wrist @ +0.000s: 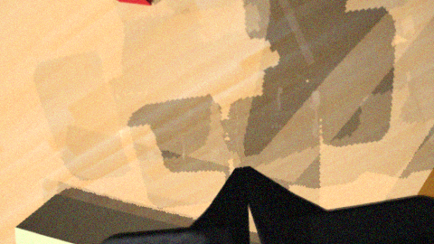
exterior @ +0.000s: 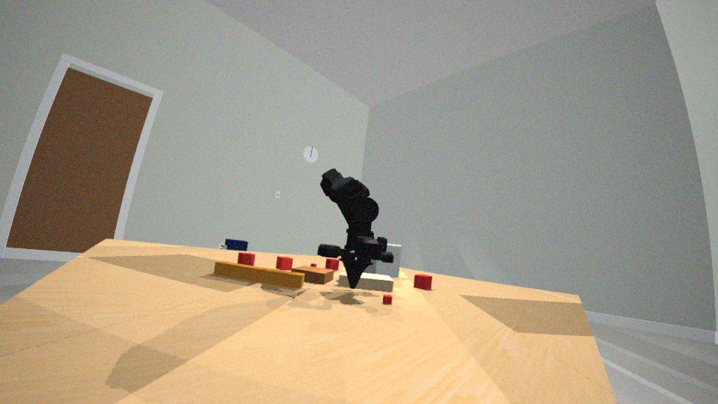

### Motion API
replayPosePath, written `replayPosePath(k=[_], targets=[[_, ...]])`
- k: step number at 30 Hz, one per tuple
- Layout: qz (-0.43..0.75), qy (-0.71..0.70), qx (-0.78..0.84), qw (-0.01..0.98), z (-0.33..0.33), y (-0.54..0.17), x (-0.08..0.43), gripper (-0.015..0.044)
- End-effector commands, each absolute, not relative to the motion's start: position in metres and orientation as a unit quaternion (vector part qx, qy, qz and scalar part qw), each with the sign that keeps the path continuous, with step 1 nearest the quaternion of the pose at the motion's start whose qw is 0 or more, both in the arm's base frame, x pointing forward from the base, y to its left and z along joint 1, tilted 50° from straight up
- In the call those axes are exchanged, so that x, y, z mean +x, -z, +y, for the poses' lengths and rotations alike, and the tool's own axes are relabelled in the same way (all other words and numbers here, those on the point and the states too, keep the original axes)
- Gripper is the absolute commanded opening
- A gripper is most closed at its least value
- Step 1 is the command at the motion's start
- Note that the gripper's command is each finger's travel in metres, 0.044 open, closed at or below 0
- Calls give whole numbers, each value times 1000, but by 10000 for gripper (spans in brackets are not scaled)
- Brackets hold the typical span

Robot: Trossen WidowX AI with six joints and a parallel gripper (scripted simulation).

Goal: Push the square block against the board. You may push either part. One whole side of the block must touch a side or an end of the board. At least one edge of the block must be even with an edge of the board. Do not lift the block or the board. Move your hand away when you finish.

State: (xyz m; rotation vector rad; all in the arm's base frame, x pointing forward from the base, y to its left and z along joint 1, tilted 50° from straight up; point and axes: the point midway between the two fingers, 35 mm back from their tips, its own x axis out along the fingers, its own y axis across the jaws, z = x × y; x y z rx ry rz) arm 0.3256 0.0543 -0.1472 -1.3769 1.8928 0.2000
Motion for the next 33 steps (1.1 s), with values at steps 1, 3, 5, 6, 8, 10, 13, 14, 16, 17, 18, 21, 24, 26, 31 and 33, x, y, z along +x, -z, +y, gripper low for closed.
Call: replayPosePath(k=[1, 3, 5, 6, 8, 10, 13, 14, 16, 17, 18, 21, 24, 26, 31, 33], targets=[[745, -79, -538, 386, 57, 153, 327, 0], [743, -79, -541, 386, 58, 148, 328, 0], [744, -80, -539, 387, 76, 133, 331, 0], [745, -80, -538, 386, 87, 123, 333, 0], [745, -80, -538, 386, 96, 114, 334, 0], [745, -80, -538, 386, 96, 114, 334, 0], [745, -80, -537, 387, 96, 114, 332, 0], [746, -79, -536, 388, 98, 113, 326, 0], [748, -74, -531, 392, 103, 110, 306, 0], [749, -70, -528, 396, 105, 108, 295, 0], [750, -65, -524, 399, 107, 106, 284, 0], [752, -45, -512, 413, 110, 100, 251, 0], [753, -15, -495, 433, 109, 92, 219, 0], [753, 8, -482, 448, 106, 86, 197, 0], [749, 66, -451, 481, 91, 73, 145, 0], [749, 74, -447, 485, 88, 71, 138, 0]])
